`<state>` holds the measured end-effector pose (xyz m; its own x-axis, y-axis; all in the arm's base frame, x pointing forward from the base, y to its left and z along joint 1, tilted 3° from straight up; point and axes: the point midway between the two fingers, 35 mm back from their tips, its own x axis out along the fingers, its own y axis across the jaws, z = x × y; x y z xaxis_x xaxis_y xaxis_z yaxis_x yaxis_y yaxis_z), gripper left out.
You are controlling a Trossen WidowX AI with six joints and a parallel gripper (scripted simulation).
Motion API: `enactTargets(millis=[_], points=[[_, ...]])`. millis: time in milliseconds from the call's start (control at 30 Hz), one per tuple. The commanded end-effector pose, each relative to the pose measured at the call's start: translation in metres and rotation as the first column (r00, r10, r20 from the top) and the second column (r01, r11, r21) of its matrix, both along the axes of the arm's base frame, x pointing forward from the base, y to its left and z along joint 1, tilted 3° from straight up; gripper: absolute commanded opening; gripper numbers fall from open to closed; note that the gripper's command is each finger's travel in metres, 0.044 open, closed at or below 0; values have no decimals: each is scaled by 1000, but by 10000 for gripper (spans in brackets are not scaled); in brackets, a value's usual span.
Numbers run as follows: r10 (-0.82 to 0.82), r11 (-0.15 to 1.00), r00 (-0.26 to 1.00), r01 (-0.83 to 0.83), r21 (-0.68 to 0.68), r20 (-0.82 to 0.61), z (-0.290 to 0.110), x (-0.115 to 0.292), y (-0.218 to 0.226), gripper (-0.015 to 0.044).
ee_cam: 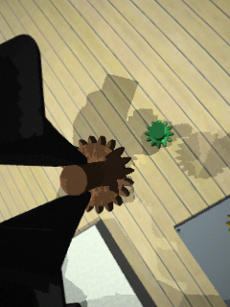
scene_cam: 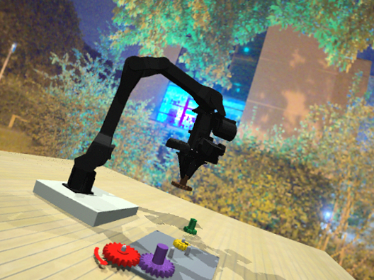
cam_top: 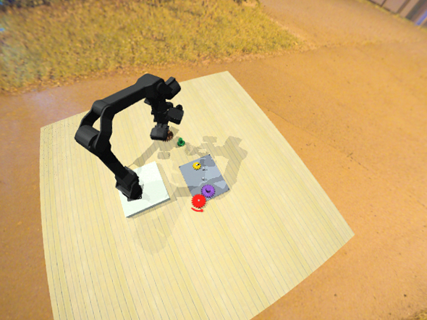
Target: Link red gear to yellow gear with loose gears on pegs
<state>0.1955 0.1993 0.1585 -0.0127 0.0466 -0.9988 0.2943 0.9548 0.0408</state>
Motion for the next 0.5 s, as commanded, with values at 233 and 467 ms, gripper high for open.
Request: enactTargets(millis=[233, 467], points=[[4, 1000, 1000, -4, 8, 4, 26, -2, -5, 0], [-2, 1000, 1000, 2, 8, 5, 26, 1, -8, 0]])
